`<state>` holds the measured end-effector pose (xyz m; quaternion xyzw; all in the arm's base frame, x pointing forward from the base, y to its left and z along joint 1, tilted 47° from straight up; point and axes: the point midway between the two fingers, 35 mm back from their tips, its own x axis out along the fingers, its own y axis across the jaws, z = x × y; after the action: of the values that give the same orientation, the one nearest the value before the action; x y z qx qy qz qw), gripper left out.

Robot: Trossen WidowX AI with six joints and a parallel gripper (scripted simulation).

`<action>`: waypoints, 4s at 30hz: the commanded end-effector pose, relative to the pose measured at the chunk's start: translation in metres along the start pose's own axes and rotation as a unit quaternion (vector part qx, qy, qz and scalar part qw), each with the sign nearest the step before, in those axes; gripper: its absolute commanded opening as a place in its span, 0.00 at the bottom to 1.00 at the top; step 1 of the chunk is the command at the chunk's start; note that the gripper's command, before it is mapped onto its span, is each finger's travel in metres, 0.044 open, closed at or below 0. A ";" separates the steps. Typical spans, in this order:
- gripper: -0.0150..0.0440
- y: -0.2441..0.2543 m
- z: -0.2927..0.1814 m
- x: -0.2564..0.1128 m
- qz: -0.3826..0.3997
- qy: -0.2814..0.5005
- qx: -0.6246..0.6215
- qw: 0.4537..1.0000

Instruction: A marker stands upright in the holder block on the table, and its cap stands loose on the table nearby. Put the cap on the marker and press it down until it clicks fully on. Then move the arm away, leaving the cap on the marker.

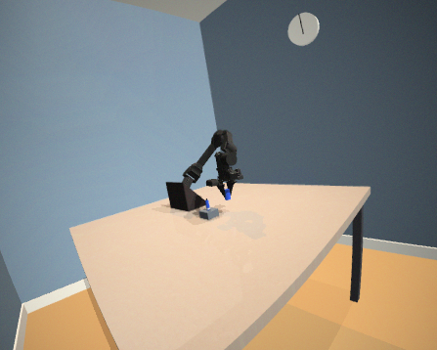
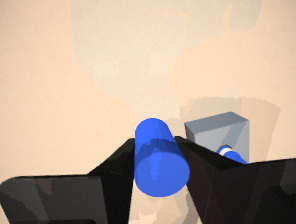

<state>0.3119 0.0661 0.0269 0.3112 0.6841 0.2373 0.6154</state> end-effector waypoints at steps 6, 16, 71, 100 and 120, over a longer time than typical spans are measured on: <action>0.25 -0.030 -0.009 -0.012 -0.006 0.001 0.003 1.000; 0.25 -0.061 -0.022 -0.026 -0.007 0.002 0.004 1.000; 0.25 -0.096 -0.047 0.016 0.003 0.006 0.002 1.000; 1.00 -0.096 -0.047 0.019 0.002 0.007 0.000 1.000; 0.56 -0.097 -0.047 -0.047 0.003 0.006 -0.098 0.995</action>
<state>0.2559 -0.0326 -0.0020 0.2528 0.6635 0.3019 0.6361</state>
